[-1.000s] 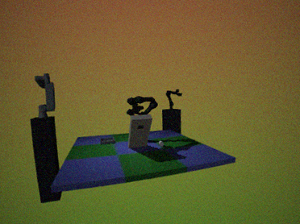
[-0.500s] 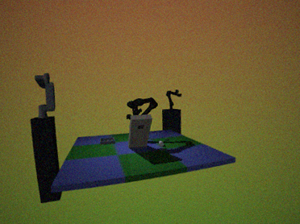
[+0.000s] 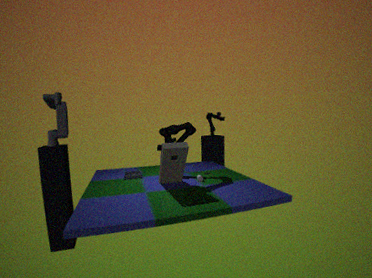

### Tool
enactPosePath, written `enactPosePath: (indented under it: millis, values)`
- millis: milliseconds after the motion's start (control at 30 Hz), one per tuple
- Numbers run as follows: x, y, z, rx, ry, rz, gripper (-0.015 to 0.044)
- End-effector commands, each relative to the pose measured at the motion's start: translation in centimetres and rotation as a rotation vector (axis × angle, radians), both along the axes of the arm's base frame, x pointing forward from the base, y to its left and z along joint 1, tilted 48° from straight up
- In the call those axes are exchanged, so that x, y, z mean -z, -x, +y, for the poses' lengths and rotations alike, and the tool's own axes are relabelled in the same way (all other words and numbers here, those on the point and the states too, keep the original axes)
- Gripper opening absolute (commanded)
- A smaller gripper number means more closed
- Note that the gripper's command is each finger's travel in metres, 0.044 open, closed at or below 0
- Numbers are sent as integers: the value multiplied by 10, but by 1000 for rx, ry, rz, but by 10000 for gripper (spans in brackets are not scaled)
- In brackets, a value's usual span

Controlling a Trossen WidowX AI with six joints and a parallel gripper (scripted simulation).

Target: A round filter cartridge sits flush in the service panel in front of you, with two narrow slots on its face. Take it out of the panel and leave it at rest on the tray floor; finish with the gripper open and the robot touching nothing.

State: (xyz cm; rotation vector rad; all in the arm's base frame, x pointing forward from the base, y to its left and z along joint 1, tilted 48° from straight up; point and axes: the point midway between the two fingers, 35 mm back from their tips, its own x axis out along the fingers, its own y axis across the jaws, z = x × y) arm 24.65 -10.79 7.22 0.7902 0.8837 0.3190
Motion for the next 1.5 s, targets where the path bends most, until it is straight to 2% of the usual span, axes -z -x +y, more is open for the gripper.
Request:
enactPosePath:
  millis: [0, 300, 333, 767, 1000, 1033, 1200, 1467]
  values:
    - [4, -3, 6, 0, -10, 2, 305]
    - [9, -9, 13, 0, -13, -1, 305]
    - [7, -9, 10, -2, -4, -3, 278]
    - [7, -9, 10, -2, -4, -3, 192]
    - [2, -13, 4, -1, -5, -4, 8]
    - [0, -15, 1, -1, -5, -4, 0]
    - [-8, -20, -7, -1, -6, -5, 0]
    - [-27, 1, -34, 2, 3, 6, 0]
